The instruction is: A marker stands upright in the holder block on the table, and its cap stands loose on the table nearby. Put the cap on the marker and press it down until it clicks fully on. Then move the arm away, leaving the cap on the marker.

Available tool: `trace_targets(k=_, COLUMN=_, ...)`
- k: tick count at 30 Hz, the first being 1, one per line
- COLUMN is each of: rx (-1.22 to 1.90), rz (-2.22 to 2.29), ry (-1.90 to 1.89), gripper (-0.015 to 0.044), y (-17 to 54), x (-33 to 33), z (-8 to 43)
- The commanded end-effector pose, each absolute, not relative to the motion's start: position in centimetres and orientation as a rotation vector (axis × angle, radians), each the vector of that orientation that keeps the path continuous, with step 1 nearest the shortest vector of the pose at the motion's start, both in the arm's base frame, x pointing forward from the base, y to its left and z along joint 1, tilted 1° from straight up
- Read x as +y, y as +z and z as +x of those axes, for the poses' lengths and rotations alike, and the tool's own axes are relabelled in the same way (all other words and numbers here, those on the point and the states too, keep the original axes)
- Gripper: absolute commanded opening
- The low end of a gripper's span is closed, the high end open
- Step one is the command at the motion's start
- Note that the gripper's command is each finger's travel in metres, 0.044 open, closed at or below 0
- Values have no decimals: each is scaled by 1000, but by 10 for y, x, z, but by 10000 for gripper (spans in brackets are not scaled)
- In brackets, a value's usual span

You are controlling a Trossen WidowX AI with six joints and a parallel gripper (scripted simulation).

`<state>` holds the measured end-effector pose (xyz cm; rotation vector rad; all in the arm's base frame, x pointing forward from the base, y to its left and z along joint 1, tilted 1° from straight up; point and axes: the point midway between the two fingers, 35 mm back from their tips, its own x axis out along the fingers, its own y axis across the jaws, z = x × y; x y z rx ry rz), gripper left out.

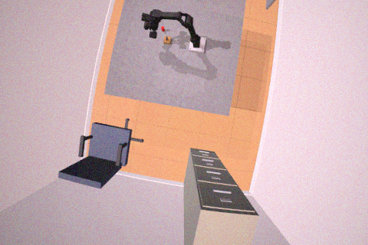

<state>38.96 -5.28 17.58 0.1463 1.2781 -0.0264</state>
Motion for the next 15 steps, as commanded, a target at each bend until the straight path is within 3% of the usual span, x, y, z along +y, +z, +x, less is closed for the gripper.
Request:
trace_targets(k=1, rx=1410, rz=138, ry=-114, gripper=241, y=157, x=-120, z=368)
trace_targets(k=5, rx=1512, rz=158, ry=-155, gripper=241, y=144, x=-161, z=345)
trace_targets(k=15, rx=1515, rz=159, ry=-156, gripper=241, y=126, x=-164, z=341)
